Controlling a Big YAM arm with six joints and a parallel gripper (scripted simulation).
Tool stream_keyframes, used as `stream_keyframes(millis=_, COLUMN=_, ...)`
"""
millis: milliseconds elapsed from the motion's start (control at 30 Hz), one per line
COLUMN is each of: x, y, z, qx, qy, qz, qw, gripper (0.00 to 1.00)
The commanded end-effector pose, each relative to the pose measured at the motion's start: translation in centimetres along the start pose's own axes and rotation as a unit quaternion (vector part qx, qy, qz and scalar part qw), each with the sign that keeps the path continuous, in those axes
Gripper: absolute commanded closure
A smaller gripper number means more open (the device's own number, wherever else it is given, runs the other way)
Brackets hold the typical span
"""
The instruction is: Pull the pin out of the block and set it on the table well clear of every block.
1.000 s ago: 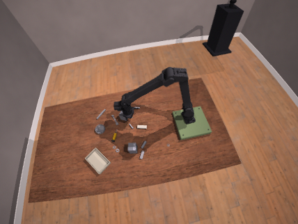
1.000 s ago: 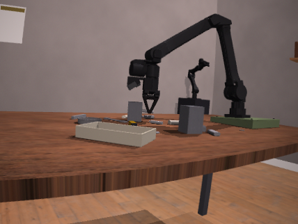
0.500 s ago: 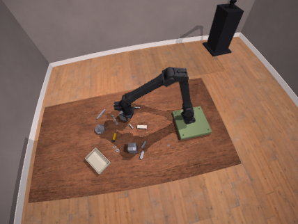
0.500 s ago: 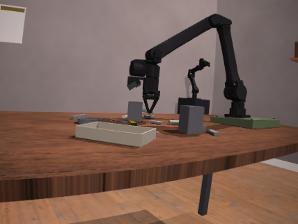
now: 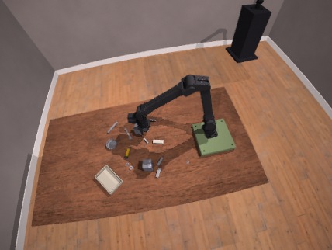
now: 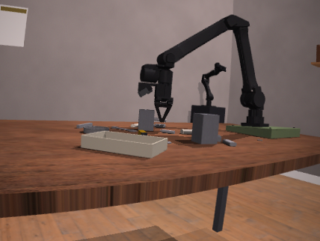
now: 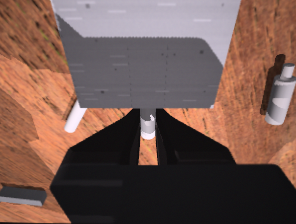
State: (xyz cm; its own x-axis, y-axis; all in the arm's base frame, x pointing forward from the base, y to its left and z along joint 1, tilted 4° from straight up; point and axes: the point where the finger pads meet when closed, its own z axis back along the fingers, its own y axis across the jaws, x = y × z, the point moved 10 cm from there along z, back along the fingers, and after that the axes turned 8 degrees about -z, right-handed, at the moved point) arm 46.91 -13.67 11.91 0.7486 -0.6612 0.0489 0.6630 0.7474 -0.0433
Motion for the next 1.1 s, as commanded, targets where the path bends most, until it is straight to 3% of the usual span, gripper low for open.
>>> stream_keyframes(millis=0, x=-2.11, y=-0.34, z=-0.81, qx=-0.011, qy=0.027, qz=0.003, qw=1.000, gripper=1.00)
stream_keyframes(millis=1067, x=-2.24, y=-0.17, z=-0.78, qx=-0.013, qy=0.038, qz=0.002, qw=0.999, gripper=1.00)
